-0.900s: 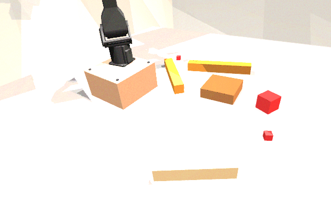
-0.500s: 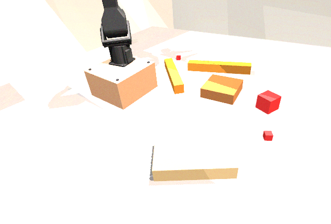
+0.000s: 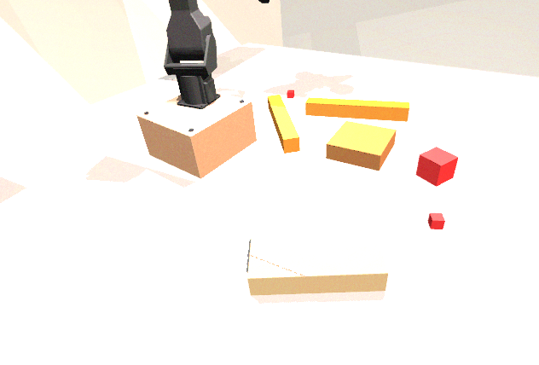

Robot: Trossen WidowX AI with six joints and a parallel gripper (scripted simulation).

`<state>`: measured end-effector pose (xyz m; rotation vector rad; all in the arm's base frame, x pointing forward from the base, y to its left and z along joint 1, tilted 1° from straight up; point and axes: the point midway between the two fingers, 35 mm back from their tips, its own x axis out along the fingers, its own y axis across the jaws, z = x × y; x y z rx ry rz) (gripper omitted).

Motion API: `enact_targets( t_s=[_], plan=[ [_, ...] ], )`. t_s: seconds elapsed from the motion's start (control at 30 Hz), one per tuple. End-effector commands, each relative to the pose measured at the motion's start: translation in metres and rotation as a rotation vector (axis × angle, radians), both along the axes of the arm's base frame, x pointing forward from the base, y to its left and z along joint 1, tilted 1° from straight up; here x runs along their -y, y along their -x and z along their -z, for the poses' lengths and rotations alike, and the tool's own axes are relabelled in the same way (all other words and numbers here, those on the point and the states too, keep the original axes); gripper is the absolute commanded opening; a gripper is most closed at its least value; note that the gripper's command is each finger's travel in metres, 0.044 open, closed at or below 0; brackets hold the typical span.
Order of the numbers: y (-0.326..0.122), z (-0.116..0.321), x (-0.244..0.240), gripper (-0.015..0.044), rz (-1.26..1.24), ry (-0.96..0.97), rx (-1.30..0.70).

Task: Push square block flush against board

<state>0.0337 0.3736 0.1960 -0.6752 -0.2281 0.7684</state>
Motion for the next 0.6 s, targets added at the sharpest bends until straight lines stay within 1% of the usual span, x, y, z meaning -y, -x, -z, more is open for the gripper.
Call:
enact_targets(
  t_s=[0.0, 0.27, 0.57],
  plan=[
    [-0.027, 0.014, -0.009, 0.0000, 0.018, 0.127, 0.034],
    [-0.085, 0.045, -0.012, 0.0000, 0.056, 0.370, 0.045],
    [-0.148, 0.083, 0.006, 0.0000, 0.085, 0.632, -0.023]
  ],
)
